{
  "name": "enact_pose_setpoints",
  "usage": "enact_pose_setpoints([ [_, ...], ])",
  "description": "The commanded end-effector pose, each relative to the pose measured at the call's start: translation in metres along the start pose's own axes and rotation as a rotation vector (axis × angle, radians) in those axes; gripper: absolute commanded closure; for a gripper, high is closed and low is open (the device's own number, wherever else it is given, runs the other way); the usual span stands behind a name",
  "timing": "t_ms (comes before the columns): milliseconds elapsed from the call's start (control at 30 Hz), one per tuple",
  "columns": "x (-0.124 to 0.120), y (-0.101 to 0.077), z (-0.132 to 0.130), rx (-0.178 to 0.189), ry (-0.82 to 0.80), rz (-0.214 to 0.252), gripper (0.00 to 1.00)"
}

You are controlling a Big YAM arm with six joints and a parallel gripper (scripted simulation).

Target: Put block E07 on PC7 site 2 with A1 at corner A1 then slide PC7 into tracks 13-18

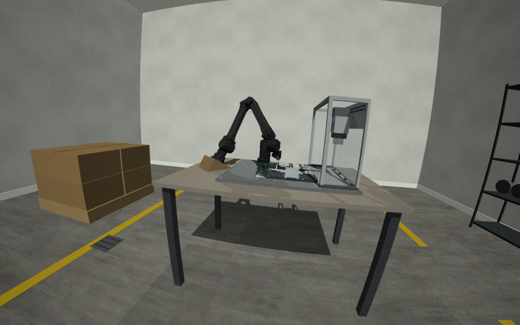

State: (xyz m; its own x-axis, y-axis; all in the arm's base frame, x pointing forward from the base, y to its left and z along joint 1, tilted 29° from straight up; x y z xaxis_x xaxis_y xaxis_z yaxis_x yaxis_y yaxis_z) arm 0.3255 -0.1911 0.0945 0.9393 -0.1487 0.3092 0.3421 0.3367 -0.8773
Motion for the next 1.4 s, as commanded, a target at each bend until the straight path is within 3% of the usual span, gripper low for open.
enact_pose_setpoints([
  [0,0.031,-0.006,0.001,-0.012,-0.047,-0.040,0.20],
  [900,0.038,-0.009,-0.006,-0.004,-0.018,-0.026,0.20],
  [933,0.043,-0.006,-0.002,-0.013,-0.057,-0.042,0.20],
  [1367,0.053,-0.006,-0.003,-0.010,-0.042,-0.035,0.20],
])
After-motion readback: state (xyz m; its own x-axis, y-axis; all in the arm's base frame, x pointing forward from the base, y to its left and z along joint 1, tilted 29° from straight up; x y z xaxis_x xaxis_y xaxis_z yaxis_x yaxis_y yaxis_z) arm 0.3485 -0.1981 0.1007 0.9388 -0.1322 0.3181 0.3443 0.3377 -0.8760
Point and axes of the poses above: the point where the finger pads meet when closed, its own y axis out along the fingers, its own z axis across the jaws, x = y × z, the point moved 5 cm from there along -y, back along the fingers
